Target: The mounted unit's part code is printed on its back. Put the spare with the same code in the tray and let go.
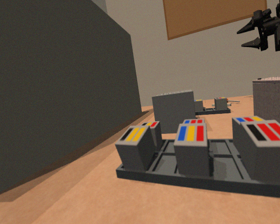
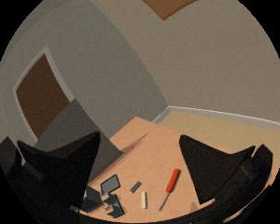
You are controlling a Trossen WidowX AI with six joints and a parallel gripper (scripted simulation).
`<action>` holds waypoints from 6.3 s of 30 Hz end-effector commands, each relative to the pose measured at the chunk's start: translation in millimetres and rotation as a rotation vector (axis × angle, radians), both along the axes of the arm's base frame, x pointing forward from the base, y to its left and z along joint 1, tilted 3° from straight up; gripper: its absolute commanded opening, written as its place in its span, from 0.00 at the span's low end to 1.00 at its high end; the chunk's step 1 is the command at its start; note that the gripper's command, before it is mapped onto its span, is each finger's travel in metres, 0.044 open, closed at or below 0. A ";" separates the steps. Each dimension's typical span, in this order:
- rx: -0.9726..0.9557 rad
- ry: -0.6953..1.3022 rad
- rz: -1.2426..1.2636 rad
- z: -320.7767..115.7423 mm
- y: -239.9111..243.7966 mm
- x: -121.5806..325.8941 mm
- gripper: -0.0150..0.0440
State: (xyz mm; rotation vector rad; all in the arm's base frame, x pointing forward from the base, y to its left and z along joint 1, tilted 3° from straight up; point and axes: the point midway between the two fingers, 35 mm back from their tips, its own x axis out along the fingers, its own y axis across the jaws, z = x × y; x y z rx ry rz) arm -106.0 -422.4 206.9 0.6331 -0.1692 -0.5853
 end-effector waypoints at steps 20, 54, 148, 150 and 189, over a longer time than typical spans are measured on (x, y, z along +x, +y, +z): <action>0.329 0.308 0.420 -33.6 7.2 198.7 1.00; 0.015 1.539 0.887 -49.6 345.6 465.3 1.00; -1.299 1.428 1.885 -209.9 630.2 386.5 0.76; -1.299 1.429 1.885 -213.2 630.2 386.6 0.76; -1.295 1.425 1.889 -234.3 630.4 386.2 0.46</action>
